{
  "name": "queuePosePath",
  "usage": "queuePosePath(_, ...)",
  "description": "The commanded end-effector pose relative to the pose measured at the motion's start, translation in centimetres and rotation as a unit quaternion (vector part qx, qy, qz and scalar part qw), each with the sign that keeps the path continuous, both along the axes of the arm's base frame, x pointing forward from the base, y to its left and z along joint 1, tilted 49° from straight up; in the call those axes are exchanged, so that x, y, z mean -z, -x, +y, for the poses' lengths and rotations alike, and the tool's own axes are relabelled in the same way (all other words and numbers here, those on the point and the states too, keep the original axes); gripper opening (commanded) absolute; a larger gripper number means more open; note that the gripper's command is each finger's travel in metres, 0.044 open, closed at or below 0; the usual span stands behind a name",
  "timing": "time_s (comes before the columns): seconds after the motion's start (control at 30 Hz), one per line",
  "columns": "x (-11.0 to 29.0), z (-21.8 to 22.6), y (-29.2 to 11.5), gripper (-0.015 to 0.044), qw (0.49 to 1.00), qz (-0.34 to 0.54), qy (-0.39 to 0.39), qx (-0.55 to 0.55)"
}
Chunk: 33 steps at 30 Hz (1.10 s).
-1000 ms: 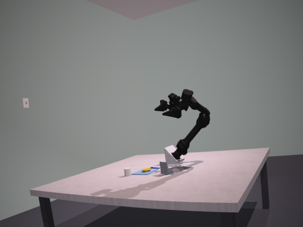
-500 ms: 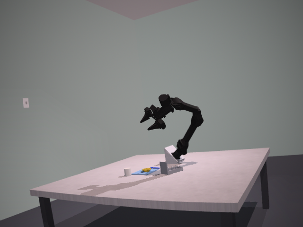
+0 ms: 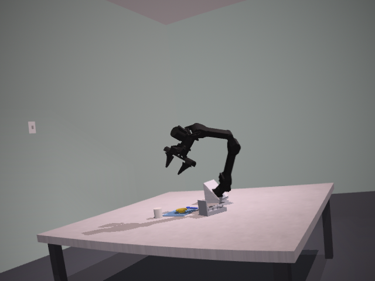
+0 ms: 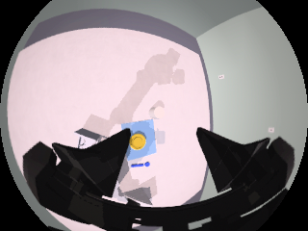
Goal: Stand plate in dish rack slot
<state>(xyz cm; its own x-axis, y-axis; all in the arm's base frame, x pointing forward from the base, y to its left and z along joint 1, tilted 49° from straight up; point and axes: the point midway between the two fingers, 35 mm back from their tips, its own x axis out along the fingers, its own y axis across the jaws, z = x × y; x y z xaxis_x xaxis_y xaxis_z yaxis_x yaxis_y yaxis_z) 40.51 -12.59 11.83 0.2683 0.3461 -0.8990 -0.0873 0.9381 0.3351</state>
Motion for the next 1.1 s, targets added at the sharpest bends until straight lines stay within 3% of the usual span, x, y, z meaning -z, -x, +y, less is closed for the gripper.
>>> queuePosePath(0.0,2.2,-0.2,1.5,0.0400,0.998,0.025,-0.041,-0.036)
queuePosePath(0.53,7.9,-0.4,7.2,0.0400,0.958,0.042,-0.253,-0.129)
queuePosePath(0.7,8.6,0.5,7.3,0.0400,0.957,0.051,-0.254,-0.132)
queuePosePath(0.93,14.5,8.4,8.9,0.0400,0.953,0.133,-0.227,-0.148)
queuePosePath(1.07,14.6,8.6,8.9,0.0400,0.953,0.135,-0.226,-0.148)
